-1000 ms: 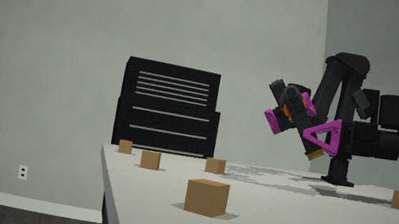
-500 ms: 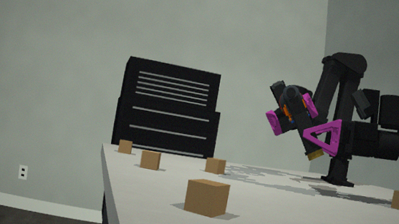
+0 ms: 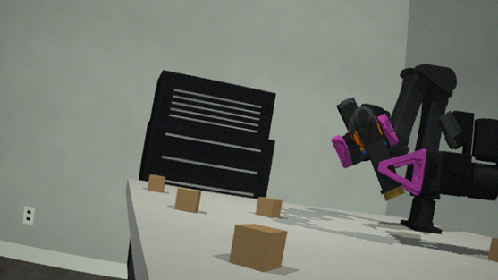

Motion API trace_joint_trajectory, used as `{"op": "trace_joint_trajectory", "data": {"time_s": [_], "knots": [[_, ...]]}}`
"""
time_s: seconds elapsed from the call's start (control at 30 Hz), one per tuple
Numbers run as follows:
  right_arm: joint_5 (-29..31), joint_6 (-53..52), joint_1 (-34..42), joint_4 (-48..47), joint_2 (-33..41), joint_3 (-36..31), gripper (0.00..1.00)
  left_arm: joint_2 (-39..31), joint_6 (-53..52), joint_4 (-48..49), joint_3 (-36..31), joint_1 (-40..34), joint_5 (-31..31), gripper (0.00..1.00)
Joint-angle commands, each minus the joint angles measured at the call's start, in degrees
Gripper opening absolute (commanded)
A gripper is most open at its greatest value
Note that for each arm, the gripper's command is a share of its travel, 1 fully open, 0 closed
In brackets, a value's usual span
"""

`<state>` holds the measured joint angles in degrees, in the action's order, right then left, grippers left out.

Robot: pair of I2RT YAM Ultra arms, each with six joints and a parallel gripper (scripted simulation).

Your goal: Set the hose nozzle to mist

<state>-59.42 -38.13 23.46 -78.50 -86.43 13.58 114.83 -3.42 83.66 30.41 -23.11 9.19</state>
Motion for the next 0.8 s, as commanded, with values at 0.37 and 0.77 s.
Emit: {"op": "trace_joint_trajectory", "data": {"time_s": [0.37,0.77], "knots": [[6.1,2.3,5.7,2.3,-2.3,4.7,0.88,-2.2,0.4,6.3,2.4,-0.3,0.3,0.35],[9.5,3.1,9.1,3.3,-3.9,7.1,0.88,-2.2,0.4,6.3,2.4,-0.3,0.3,0.35]]}}
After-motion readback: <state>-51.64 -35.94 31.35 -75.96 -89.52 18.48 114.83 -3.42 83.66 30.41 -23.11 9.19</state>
